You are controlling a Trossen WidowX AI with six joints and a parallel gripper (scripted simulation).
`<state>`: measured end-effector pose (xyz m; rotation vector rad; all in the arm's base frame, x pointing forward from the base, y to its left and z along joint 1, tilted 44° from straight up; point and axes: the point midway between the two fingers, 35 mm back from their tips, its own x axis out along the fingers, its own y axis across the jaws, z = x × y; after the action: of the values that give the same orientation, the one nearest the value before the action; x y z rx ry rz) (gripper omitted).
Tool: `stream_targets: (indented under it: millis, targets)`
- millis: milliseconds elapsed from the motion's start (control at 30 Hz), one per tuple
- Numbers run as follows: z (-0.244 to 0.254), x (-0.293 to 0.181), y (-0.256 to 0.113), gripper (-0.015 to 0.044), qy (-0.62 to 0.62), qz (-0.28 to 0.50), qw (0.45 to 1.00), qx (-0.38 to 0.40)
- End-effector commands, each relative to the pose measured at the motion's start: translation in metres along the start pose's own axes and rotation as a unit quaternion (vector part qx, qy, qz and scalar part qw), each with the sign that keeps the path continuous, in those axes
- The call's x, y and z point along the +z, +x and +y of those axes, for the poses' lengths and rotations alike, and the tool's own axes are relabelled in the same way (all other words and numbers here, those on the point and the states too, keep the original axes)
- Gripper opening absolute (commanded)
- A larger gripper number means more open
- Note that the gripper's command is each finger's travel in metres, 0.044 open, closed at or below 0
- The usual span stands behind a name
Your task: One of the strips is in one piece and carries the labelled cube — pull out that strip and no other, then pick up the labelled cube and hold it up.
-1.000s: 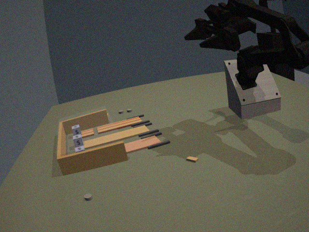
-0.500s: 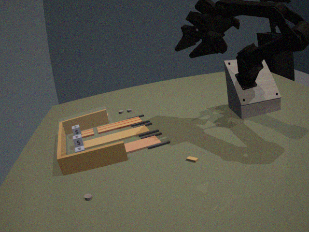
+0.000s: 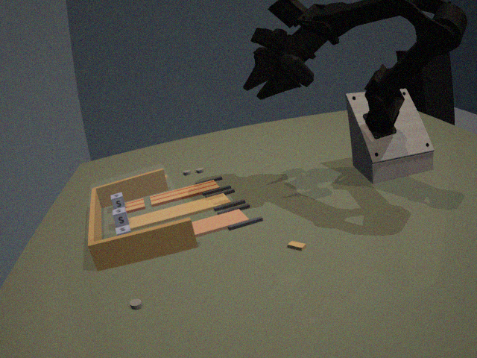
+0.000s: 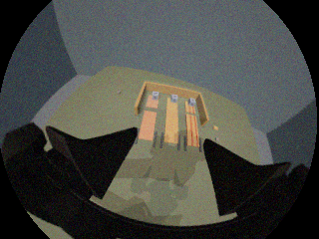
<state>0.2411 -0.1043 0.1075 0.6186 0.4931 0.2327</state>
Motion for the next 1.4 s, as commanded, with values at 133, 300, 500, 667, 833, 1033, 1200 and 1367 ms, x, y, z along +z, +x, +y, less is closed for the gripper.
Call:
stream_targets:
  millis: [133,300,500,667,833,1033,1200,1367]
  targets:
    - [-0.020,0.014,0.053,0.0400,0.076,-0.012,0.997,-0.024]
    - [-0.020,0.014,0.053,0.0400,0.076,-0.012,0.997,-0.024]
    - [-0.020,0.014,0.053,0.0400,0.076,-0.012,0.997,-0.024]
    - [-0.020,0.014,0.053,0.0400,0.076,-0.012,0.997,-0.024]
    - [-0.020,0.014,0.053,0.0400,0.076,-0.012,0.997,-0.024]
    - [-0.025,0.016,0.063,0.0321,0.073,0.014,0.997,-0.026]
    - [-0.036,0.017,0.097,0.0190,0.056,0.112,0.992,-0.027]
    - [-0.041,0.011,0.129,0.0059,0.036,0.214,0.976,-0.015]
